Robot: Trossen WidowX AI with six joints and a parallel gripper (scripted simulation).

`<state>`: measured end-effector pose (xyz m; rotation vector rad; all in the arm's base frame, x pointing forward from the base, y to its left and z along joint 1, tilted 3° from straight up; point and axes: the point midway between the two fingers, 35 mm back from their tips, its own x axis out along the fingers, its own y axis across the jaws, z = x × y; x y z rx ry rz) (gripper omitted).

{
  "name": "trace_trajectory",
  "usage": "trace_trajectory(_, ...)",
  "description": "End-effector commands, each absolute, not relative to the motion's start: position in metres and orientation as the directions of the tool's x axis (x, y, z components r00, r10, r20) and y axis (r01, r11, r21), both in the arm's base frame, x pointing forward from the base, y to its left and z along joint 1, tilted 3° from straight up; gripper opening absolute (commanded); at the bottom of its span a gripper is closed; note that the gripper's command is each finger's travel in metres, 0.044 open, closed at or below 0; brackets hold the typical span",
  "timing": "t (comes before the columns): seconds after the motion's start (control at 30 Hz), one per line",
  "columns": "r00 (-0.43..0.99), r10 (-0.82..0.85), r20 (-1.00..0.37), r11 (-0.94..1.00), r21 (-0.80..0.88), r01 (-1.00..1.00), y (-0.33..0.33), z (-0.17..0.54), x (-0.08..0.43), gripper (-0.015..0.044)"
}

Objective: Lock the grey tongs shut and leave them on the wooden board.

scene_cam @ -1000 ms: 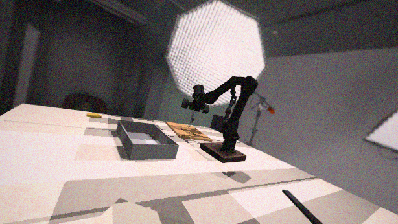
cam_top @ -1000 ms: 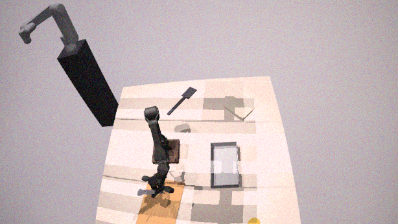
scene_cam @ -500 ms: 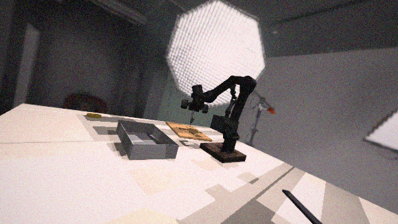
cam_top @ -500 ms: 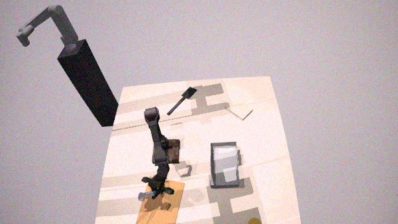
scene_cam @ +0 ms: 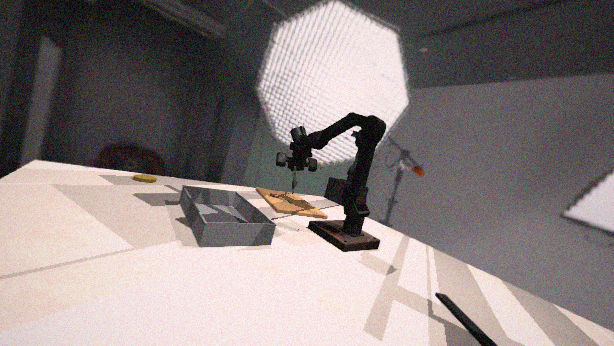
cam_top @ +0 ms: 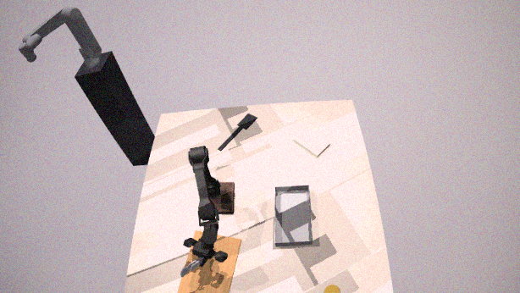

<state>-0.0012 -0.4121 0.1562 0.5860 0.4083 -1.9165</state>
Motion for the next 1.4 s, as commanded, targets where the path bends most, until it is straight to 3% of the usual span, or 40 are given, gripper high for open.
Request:
trace_trajectory(0.0, -0.324, -0.732, -0.6, -0.398, -0.011, 0.918, -0.419, 0.16, -0.003, -0.015)
trace_trajectory(1.37, -0.112, -0.296, -0.949, -0.382, 0.01, 0.924, -0.428, 0.159, -0.015, -0.015)
